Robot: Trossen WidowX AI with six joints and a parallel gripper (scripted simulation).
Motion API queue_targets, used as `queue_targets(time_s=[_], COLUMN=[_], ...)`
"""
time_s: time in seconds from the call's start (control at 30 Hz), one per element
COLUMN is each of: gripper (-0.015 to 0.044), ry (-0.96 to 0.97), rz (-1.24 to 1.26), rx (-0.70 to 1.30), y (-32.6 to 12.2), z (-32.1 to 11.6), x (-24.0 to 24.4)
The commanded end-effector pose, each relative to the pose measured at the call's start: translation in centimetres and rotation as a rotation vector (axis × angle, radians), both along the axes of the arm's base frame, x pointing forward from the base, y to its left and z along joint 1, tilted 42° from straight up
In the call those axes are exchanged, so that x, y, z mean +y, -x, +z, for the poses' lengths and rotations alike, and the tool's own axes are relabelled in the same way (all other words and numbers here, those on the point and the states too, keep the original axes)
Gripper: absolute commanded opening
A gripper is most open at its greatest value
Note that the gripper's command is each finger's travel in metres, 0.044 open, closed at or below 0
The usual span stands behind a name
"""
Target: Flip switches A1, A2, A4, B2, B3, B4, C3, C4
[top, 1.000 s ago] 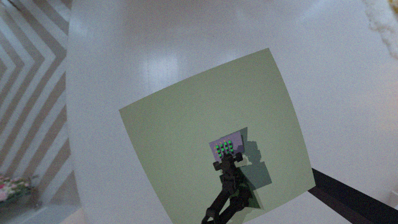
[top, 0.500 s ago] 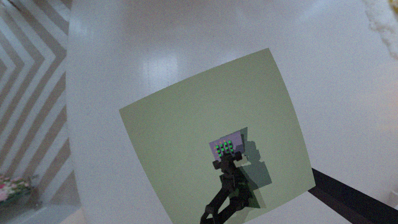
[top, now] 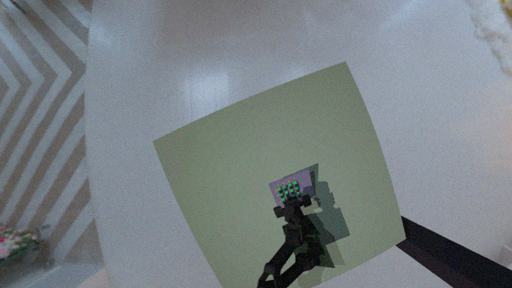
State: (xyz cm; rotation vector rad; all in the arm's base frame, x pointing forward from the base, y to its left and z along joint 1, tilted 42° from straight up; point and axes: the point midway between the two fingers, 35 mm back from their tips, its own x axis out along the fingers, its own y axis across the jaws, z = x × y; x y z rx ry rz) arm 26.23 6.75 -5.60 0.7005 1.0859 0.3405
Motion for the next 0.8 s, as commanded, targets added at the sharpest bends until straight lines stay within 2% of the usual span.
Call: queue_targets(time_s=[0.0,0.77], gripper=[0.0,0.0], ry=[0.001,0.001], rz=[-0.005,-0.005], rx=[0.002,0.002], y=[-0.07,-0.2], z=[-0.05,-0.26], x=[-0.01,0.17])
